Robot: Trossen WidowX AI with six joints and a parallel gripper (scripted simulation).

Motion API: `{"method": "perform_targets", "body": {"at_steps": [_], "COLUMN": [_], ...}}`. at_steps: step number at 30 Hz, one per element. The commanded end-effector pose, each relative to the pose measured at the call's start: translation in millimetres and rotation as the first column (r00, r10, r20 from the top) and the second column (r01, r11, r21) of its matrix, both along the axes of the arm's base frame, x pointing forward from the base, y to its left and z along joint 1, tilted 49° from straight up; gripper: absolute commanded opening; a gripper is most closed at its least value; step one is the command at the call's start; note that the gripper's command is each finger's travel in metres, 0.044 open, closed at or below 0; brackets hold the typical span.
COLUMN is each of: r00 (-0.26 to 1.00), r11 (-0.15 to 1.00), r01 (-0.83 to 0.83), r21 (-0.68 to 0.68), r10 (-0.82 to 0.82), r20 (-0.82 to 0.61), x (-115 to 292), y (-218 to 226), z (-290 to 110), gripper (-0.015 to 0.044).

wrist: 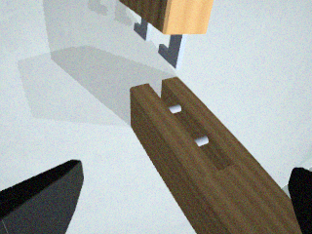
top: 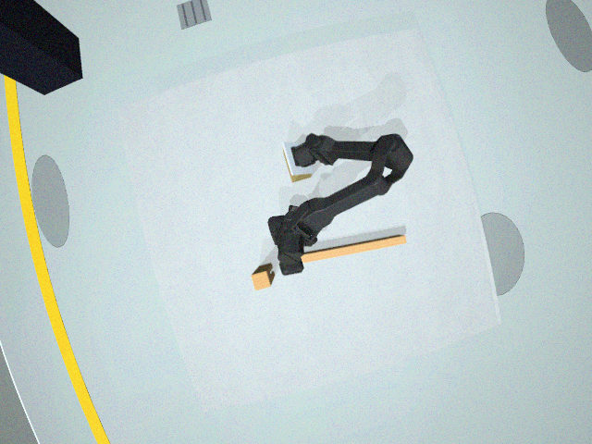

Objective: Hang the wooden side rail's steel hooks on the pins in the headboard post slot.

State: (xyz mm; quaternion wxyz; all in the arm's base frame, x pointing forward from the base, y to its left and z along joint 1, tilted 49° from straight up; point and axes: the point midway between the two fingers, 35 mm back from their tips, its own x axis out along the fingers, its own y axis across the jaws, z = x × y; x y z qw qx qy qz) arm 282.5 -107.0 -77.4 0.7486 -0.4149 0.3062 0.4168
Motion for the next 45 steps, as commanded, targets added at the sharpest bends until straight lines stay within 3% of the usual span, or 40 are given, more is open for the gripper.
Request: {"method": "perform_targets", "body": {"at_steps": [1, 12, 23, 36, 45], "r00": [0.751, 0.411, 0.013, -0.404, -0.568], "r11": [0.777, 0.444, 0.016, -0.491, -0.732], "r01": [0.622, 0.894, 1.0, 0.869, 0.672], "r21": [0.097, 0.058, 0.0, -0.067, -0.11], "r10": [-0.557, -0.764, -0.805, -0.623, -0.415], "r20": [-0.353, -0.497, -0.593, -0.669, -0.711], "x": [-4, -3, -2, -1, -1], "y": [11, 14, 17, 20, 22], "z": [-1, 2, 5, 11, 15], "gripper": [0.044, 0.044, 0.044, 0.044, 0.044]}}
